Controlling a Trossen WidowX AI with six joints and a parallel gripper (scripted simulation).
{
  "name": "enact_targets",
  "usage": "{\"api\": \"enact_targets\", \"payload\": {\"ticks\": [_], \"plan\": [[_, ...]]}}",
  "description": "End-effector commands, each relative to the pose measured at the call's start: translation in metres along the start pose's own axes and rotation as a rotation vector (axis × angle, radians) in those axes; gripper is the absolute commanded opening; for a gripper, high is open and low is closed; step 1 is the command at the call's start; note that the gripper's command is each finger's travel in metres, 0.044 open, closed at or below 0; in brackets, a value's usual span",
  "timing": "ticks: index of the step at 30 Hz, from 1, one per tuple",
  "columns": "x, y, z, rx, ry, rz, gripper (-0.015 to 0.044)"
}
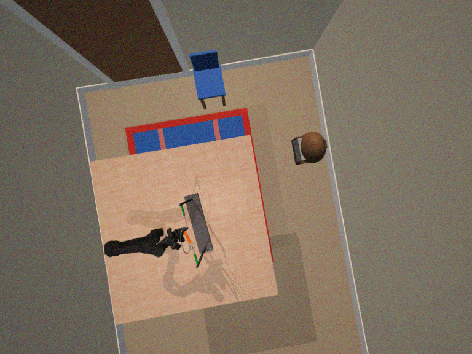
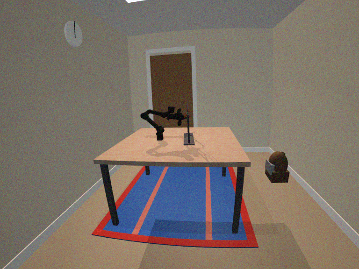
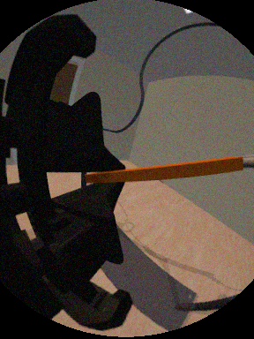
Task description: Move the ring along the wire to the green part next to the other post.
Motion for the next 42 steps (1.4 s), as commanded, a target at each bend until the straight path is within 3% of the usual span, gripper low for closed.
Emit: {"api": "enact_targets", "payload": {"ticks": [1,8,42], "plan": [[0.014,-0.004,0.009,0.069,-0.026,-0.087,-0.0150],[0.033,-0.013,0.020,0.168,-0.087,-0.249,-0.0150],[0.090,-0.039,0.034,0.209,-0.299,-0.738,-0.0150]]}}
Point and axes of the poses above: the point midway between the two fingers, 35 mm back from their tips, its own z axis back along the fingers, its own x axis across the jaws, y = z × x, the point moved 8 cm from there along z, back along the fingers, and after that the axes turned 9 degrees about -z, right-handed, at the moved point
